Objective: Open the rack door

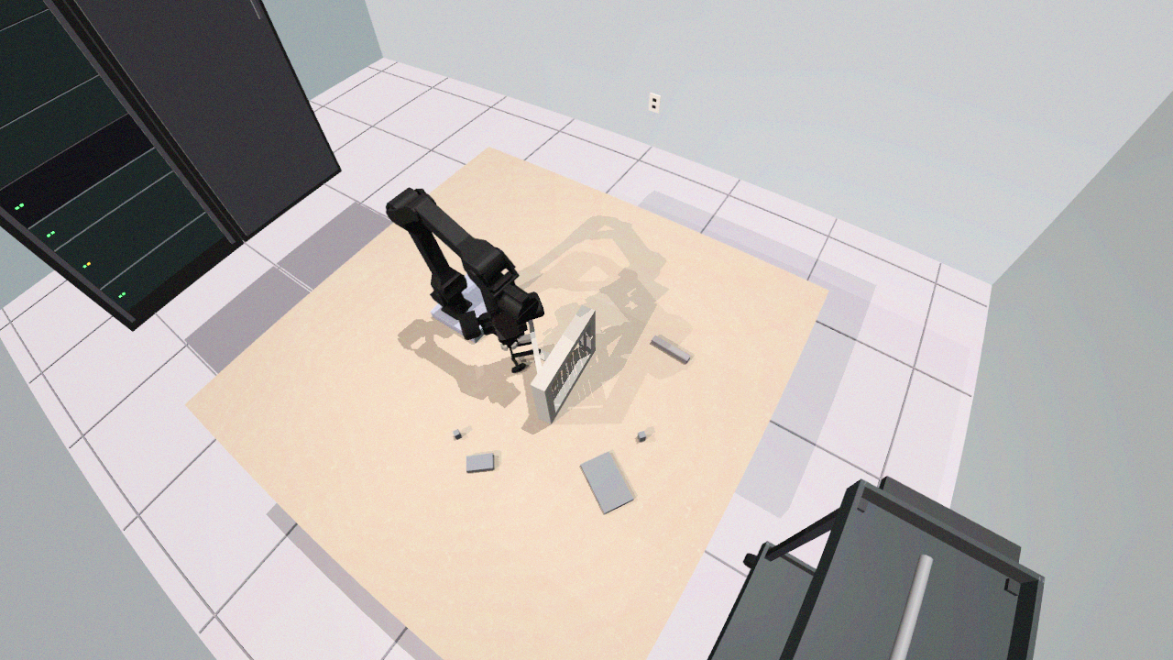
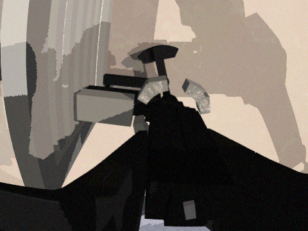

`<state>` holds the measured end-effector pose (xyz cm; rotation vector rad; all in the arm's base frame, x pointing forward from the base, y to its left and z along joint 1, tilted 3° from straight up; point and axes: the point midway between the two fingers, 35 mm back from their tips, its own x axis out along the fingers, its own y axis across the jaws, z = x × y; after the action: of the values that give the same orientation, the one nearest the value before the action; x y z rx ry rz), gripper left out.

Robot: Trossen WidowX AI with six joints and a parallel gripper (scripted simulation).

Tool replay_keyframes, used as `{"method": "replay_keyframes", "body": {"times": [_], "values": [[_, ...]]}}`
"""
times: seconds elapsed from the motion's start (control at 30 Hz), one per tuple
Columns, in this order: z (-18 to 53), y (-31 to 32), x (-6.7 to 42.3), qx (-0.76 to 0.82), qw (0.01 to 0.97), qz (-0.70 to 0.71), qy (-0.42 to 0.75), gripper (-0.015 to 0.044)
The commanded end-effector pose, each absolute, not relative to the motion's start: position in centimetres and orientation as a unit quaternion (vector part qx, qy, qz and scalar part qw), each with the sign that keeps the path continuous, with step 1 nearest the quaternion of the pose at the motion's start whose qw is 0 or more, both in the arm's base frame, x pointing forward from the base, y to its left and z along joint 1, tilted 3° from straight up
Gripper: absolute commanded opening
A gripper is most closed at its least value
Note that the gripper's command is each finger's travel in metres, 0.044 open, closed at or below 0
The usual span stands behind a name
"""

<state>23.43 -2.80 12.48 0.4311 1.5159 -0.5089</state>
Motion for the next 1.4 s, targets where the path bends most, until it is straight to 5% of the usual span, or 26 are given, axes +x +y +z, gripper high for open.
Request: {"method": "replay_keyframes", "body": {"times": [0.0, 1.37], "values": [[12.5, -3.4, 23.3, 0.170, 0.684, -0.206, 0.679, 0.0024], [13.0, -11.7, 22.2, -0.020, 0.704, -0.022, 0.709, 0.0024]]}}
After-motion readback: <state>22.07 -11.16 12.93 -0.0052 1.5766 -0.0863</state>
